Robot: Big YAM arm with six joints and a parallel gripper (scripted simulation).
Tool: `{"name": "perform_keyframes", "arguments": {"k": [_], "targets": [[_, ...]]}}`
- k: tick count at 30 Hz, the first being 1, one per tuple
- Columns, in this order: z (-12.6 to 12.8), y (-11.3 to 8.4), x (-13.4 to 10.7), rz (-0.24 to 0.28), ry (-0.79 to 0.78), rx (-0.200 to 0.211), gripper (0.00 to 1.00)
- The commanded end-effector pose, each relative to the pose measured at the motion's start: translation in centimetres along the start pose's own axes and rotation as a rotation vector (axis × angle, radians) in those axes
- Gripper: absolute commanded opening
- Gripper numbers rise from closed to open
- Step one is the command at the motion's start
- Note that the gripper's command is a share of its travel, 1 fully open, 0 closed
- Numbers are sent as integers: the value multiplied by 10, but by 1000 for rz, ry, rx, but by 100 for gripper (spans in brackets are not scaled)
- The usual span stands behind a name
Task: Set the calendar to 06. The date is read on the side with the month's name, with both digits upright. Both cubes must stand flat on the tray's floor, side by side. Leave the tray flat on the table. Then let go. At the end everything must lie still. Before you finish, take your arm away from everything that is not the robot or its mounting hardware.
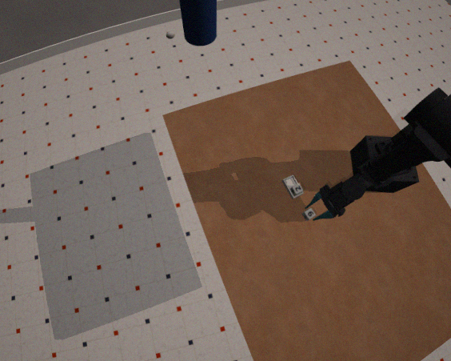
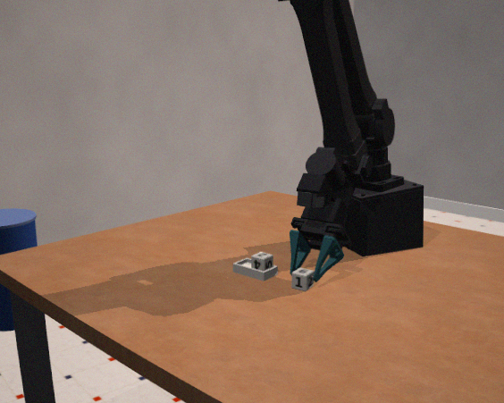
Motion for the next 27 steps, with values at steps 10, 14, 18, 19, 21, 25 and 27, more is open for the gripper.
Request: {"name": "perform_keyframes", "arguments": {"k": [10,14,18,19,21,25,27], "targets": [[-4,3,2,-20,-4,-12,45],[-4,3,2,-20,-4,-12,45],[-4,3,2,-20,-4,-12,45],[-4,3,2,-20,-4,-12,26],[-4,3,2,-20,-4,-12,26],[-4,3,2,-20,-4,-12,26],[-4,3,2,-20,-4,-12,26]]}}
Point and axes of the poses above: the point where the finger pads meet when closed, its own y axis out along the fingers, its own z axis across the jaws, x = y × z, the point moved 7 cm from there along -y, back along the fingers, and after that the axes turned 5 degrees about -y, right-handed, at the moved point
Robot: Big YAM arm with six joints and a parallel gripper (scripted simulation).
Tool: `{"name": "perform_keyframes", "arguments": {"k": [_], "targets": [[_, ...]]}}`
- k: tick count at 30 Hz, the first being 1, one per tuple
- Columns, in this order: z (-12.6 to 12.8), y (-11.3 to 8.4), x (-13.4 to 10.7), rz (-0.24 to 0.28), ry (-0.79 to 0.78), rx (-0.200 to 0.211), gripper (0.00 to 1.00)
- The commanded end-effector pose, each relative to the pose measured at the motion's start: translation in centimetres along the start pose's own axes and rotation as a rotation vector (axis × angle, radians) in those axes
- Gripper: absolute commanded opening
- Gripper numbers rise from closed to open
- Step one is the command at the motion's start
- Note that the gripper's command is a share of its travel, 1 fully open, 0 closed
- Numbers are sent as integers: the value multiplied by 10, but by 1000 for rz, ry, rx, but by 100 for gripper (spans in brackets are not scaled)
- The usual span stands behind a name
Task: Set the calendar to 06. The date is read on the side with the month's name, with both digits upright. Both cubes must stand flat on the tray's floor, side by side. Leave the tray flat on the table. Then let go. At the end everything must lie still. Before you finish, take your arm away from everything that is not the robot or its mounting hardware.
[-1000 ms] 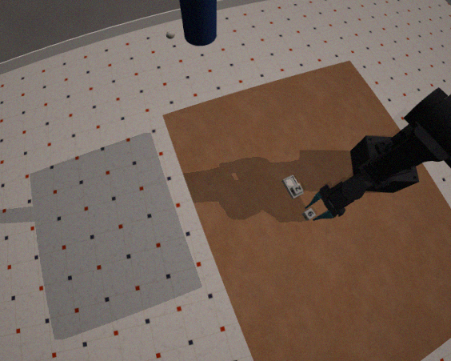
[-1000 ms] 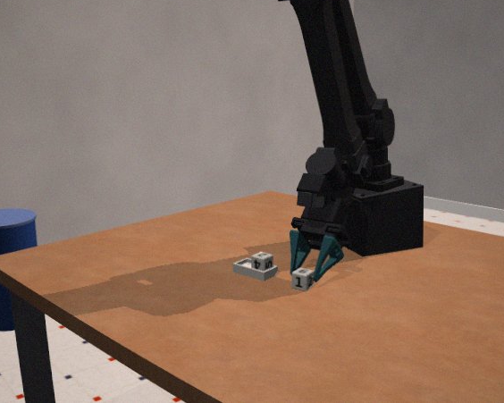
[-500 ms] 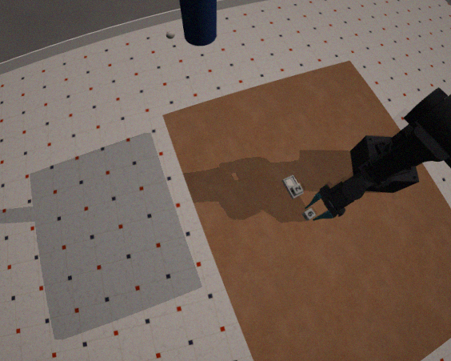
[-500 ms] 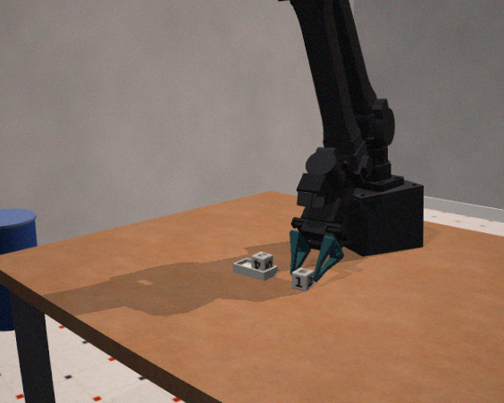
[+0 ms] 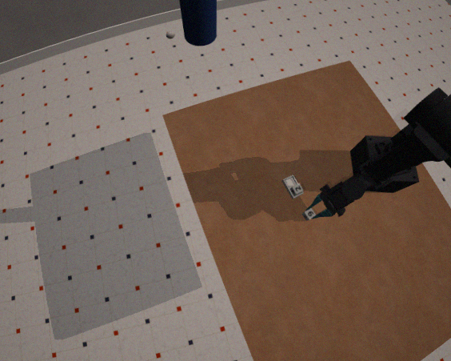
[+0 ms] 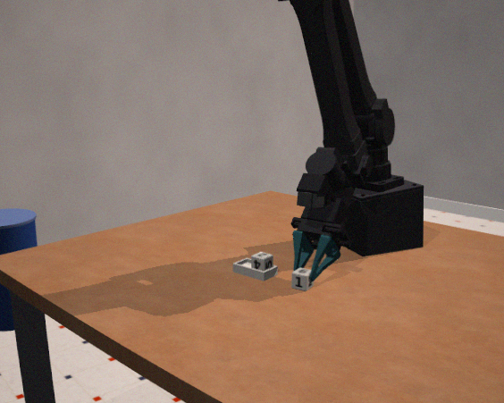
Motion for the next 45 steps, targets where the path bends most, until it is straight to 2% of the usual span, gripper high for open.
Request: {"name": "perform_keyframes", "arguments": {"k": [1,30,35,45], "targets": [[-4,3,2,-20,-3,-12,26],[-4,3,3,-20,-3,-12,26],[-4,-9,2,3,-4,-10,26],[-1,-20,18,-6,-3,2,26]]}}
Point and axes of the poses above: the point where the finger pads meet when closed, its own y axis out along the fingers, its own z axis across the jaws, x = y × z, the point moved 7 cm from there along -y, back along the fingers, and after that the axes turned 5 degrees about -y, right-handed, at the moved point
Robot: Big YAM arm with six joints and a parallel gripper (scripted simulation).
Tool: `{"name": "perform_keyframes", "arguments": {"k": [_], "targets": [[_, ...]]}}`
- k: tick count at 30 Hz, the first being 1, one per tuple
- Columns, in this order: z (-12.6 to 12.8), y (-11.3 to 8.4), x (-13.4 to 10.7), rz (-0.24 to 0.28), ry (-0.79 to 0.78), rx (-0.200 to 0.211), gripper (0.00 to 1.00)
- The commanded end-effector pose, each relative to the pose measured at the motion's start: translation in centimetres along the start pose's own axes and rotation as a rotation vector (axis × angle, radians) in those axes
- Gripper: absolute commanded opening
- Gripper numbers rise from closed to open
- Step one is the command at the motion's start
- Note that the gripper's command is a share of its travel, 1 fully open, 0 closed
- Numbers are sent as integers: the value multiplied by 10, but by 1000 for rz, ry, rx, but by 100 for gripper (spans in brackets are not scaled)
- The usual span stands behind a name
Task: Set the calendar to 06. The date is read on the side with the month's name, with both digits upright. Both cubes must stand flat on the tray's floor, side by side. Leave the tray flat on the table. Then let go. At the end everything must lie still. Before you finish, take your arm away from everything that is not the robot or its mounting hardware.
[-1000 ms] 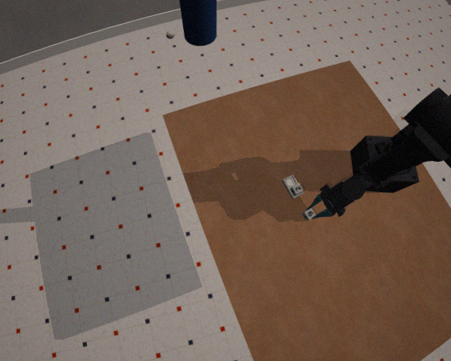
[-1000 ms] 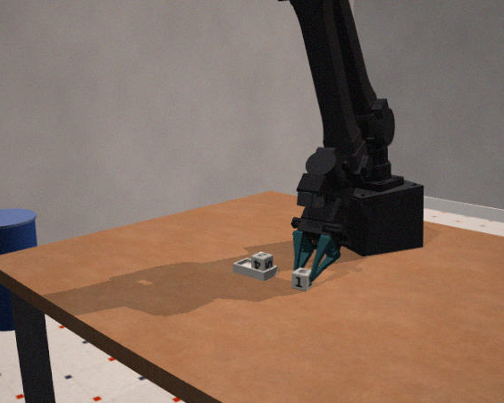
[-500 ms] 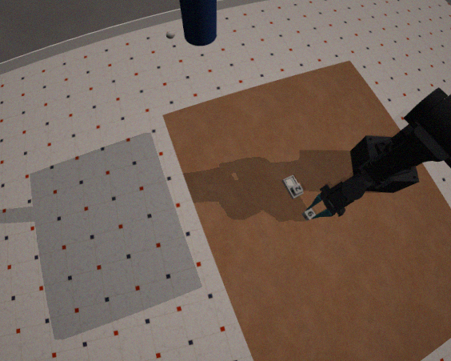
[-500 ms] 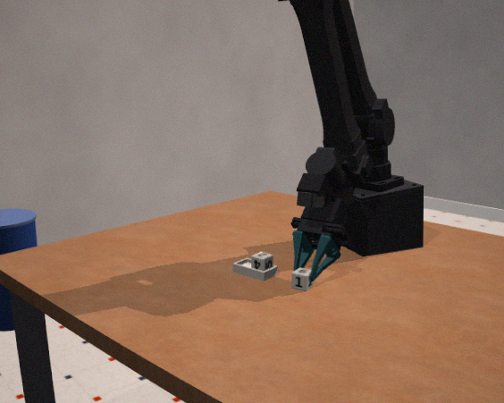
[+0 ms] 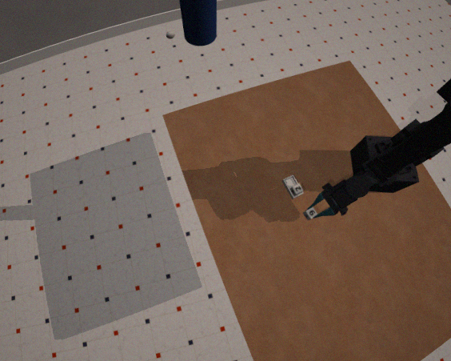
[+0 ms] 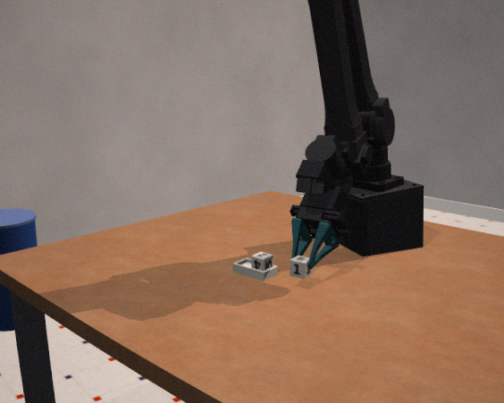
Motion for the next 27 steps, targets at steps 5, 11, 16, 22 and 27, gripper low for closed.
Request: {"name": "perform_keyframes", "arguments": {"k": [5,11,16,22,27], "targets": [[2,-16,12,14,2,9,26],[1,-24,29,4,3,8,26],[0,-29,35,2,3,8,26],[0,-32,41,-3,3,8,26],[0,-31,40,2,3,8,26]]}}
Point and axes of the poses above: the point where the finger pads meet when closed, its own y axis out along the fingers, its own z axis across the jaws, x = y × z, the point moved 7 cm from there along -y, back along the fingers, and after that the axes turned 5 degrees about -y, right-handed, at the moved point
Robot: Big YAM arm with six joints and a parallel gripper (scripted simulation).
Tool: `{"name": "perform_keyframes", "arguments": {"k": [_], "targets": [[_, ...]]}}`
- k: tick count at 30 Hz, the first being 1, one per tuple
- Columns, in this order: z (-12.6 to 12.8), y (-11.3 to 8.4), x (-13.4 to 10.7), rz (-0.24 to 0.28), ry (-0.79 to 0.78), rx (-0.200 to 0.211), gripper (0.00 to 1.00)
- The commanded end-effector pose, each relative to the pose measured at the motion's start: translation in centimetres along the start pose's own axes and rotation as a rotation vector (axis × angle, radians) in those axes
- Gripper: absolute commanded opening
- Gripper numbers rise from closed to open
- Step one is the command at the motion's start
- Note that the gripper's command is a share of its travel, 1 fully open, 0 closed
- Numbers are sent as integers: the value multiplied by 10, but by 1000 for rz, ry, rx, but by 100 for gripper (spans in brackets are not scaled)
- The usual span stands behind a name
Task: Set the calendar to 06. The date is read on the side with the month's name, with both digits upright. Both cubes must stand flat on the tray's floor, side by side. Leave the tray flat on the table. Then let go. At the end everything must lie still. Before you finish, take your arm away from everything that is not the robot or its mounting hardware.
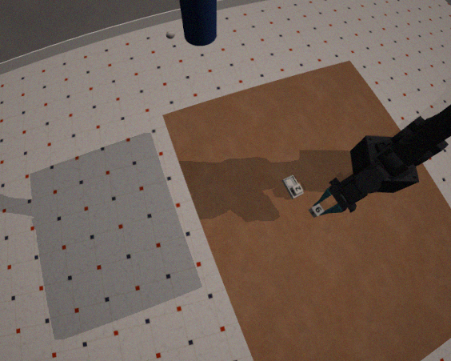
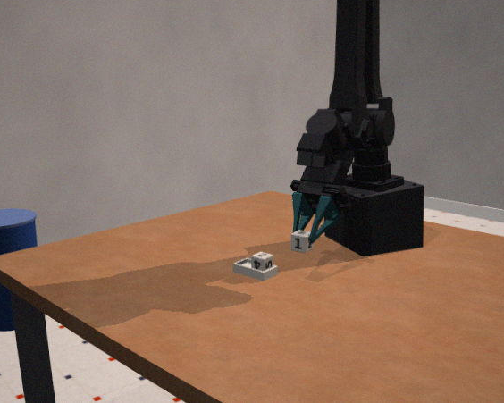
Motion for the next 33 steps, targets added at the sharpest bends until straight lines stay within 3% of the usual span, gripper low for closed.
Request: {"name": "perform_keyframes", "arguments": {"k": [1,12,22,33], "targets": [[3,2,7,-8,5,9,26],[3,5,17,-16,7,8,26],[1,11,35,137,7,20,26],[0,7,45,217,6,26,26]]}}
Point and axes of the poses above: the point where the finger pads meet when closed, its own y axis out along the fingers, its own z axis across the jaws, x = y × z, the point moved 7 cm from there along -y, back along the fingers, and after that the axes turned 5 degrees about -y, right-handed, at the moved point
